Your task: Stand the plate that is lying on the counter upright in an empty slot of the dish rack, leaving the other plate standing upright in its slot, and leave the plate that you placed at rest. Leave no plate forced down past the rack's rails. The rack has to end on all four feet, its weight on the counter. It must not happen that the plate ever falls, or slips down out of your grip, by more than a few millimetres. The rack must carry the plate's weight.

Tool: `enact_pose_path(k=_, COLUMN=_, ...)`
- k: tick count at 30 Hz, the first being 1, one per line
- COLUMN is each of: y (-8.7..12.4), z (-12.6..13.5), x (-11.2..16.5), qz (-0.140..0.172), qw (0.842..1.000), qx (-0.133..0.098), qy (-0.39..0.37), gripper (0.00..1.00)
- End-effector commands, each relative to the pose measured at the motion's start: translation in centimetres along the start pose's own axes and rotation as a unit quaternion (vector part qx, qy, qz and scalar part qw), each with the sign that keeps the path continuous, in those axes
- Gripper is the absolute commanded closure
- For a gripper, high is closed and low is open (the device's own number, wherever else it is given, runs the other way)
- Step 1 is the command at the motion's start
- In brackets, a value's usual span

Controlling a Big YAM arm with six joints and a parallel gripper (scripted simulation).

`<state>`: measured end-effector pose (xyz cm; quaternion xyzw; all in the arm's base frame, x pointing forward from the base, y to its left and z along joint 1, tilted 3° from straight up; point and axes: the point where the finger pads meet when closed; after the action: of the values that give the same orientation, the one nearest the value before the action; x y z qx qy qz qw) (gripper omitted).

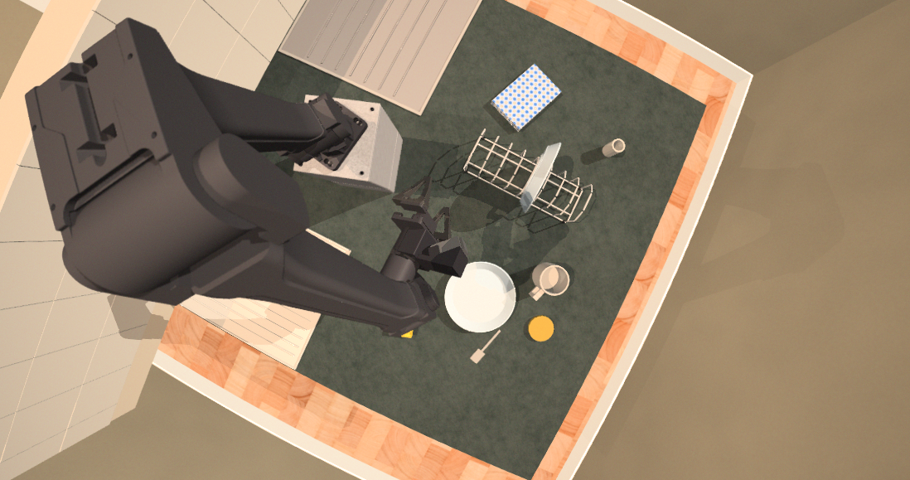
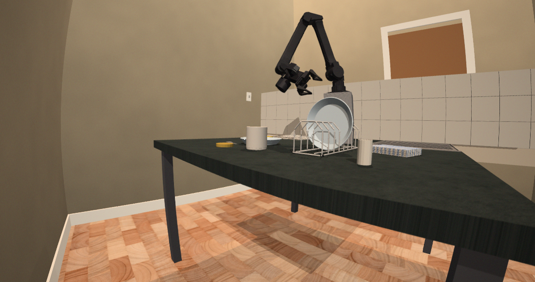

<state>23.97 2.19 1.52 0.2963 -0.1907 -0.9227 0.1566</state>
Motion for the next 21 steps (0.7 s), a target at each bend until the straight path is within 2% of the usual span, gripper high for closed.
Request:
enact_pose_path(k=1, y=0.10, z=-0.01, x=-0.11, qz=0.000, qw=1.000, qx=0.002, qy=0.002, gripper=0.00)
enact_pose_path(k=21, y=0.09, z=-0.44, x=-0.08, qz=0.003, qw=1.000, qx=0.006, qy=-0.001, gripper=0.00)
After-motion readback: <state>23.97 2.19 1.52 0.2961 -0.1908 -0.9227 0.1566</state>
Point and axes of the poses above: the point where the finger pads meet when closed, its own y axis back along the fingers, its own z axis across the jaws, x = y × z, and after that the axes turned 1 degree about y, right-handed
